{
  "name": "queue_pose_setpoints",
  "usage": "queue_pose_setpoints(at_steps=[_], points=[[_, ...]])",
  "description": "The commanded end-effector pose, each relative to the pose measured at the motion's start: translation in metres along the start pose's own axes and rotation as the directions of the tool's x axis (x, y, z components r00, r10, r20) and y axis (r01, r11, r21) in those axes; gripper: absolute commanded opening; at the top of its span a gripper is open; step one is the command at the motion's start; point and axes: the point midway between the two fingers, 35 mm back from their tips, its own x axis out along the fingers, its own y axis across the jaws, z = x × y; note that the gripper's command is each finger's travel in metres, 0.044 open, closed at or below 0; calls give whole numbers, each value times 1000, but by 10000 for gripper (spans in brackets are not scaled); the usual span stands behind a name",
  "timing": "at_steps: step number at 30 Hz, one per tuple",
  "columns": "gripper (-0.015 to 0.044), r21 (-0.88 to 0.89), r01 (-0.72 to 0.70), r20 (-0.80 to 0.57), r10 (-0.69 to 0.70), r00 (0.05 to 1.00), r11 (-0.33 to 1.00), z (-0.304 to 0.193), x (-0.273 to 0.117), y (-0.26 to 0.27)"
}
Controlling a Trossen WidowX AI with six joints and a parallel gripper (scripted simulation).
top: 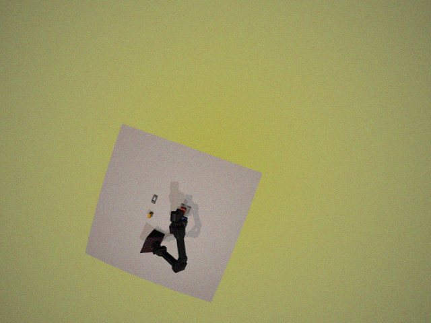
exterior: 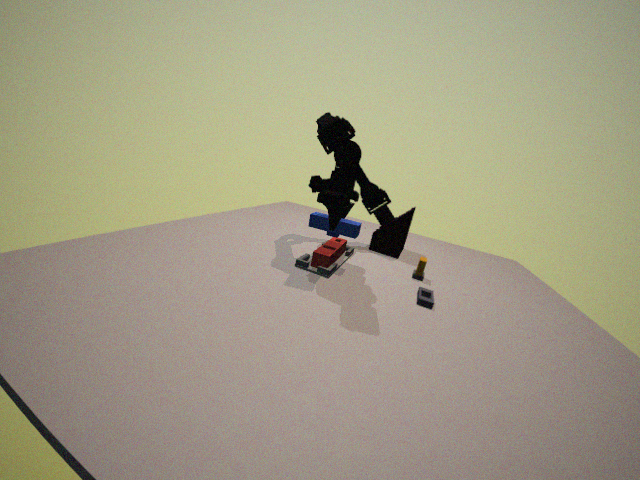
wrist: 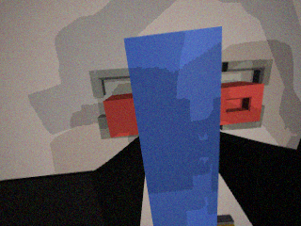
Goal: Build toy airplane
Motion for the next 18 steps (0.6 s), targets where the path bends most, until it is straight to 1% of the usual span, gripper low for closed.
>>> queue_pose_setpoints(at_steps=[1,18], points=[[195,8,-5,5,5,1000,1000,1,0,0],[195,8,-5,5,5,1000,1000,3,0,1]])
